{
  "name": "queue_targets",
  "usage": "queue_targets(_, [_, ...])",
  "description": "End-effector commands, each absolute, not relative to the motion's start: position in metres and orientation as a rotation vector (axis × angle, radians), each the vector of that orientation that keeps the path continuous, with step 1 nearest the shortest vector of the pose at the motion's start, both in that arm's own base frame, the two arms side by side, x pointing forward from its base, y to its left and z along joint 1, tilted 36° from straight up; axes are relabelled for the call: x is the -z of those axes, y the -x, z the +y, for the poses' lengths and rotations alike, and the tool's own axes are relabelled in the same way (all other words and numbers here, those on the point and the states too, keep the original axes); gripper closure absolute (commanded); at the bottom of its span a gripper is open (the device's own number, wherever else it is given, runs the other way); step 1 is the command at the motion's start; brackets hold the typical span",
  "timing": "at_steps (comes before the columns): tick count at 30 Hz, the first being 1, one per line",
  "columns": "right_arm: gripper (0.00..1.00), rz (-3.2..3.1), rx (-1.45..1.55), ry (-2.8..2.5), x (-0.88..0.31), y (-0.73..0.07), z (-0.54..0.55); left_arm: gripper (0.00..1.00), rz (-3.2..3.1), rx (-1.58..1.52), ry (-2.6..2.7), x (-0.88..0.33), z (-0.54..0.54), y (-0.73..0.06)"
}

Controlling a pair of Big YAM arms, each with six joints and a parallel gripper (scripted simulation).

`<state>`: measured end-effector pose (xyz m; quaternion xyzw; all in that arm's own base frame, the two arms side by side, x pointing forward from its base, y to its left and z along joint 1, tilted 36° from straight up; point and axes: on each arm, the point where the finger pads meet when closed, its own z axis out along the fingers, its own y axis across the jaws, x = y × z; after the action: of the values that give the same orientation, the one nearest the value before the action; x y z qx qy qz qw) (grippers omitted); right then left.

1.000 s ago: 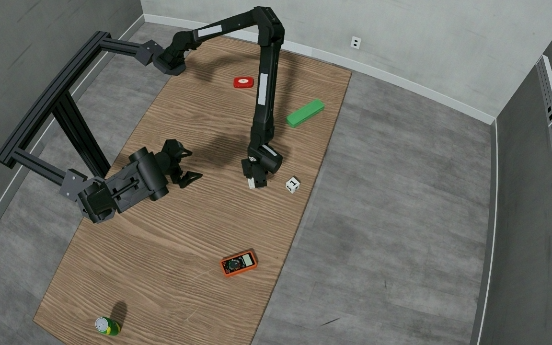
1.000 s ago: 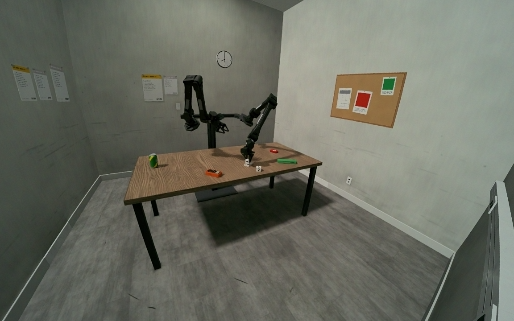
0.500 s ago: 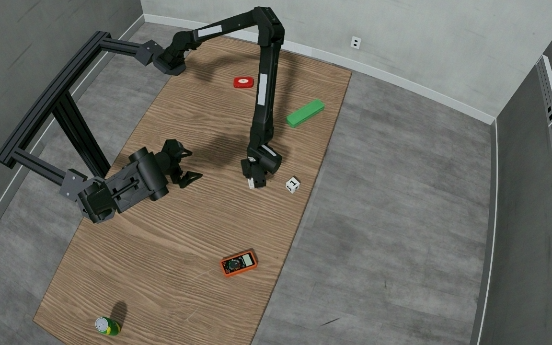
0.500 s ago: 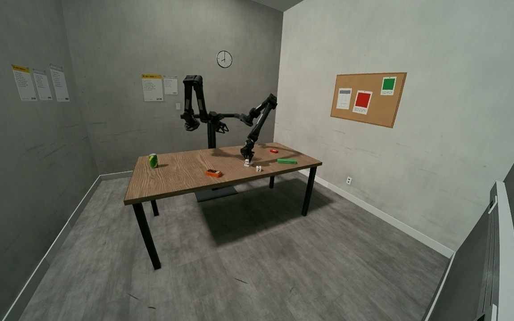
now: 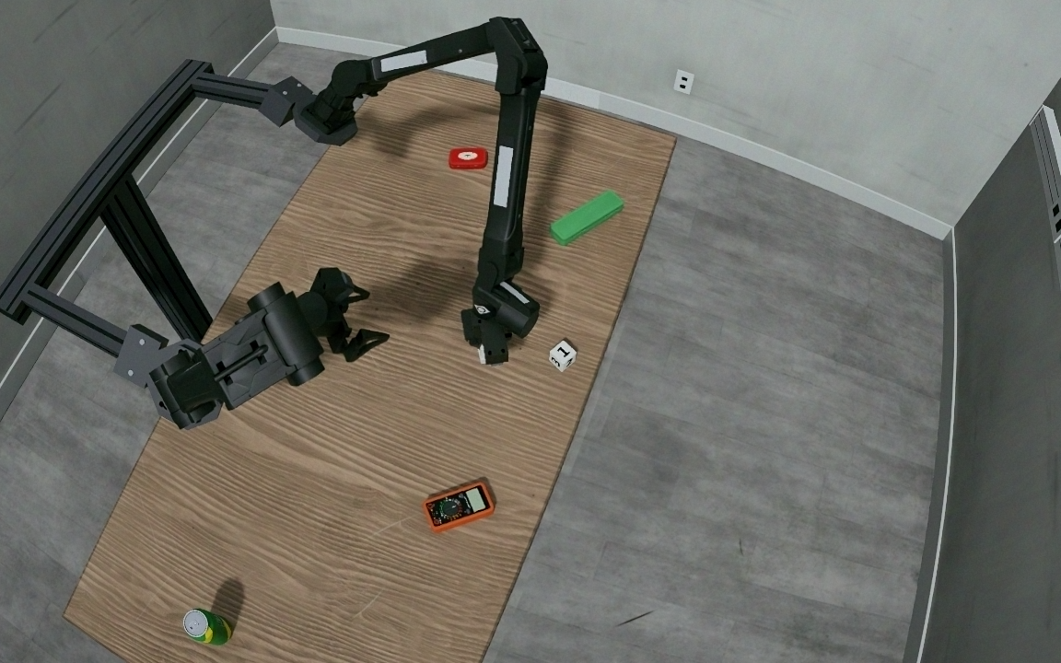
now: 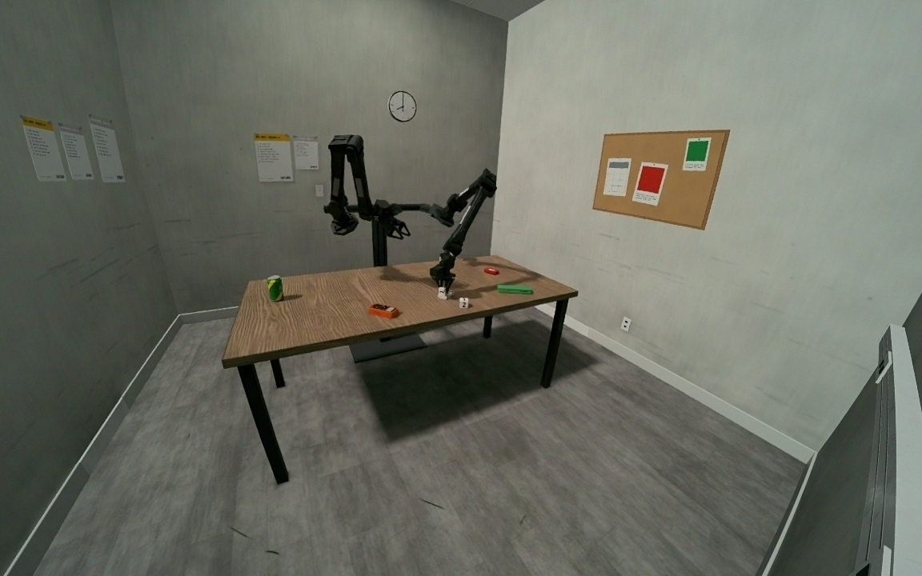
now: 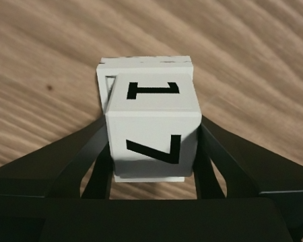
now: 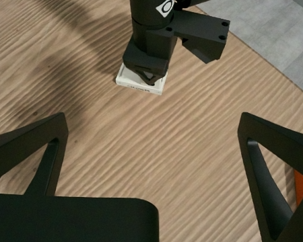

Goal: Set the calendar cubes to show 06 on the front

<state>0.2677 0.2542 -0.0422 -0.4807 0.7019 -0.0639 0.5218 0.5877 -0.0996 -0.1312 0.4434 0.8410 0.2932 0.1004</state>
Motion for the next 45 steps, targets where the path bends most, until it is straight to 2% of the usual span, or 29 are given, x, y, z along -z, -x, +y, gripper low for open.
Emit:
queue_targets(1, [0.0, 1.668, 0.142, 1.133, 0.038, -0.271, 0.259, 0.65, 2.512, -0.874, -1.243, 0.132, -0.095, -0.591])
queue_targets(45, [0.0, 1.668, 0.142, 1.133, 0.038, -0.271, 0.259, 0.65, 2.507, -0.873, -1.277, 0.131, -0.091, -0.595])
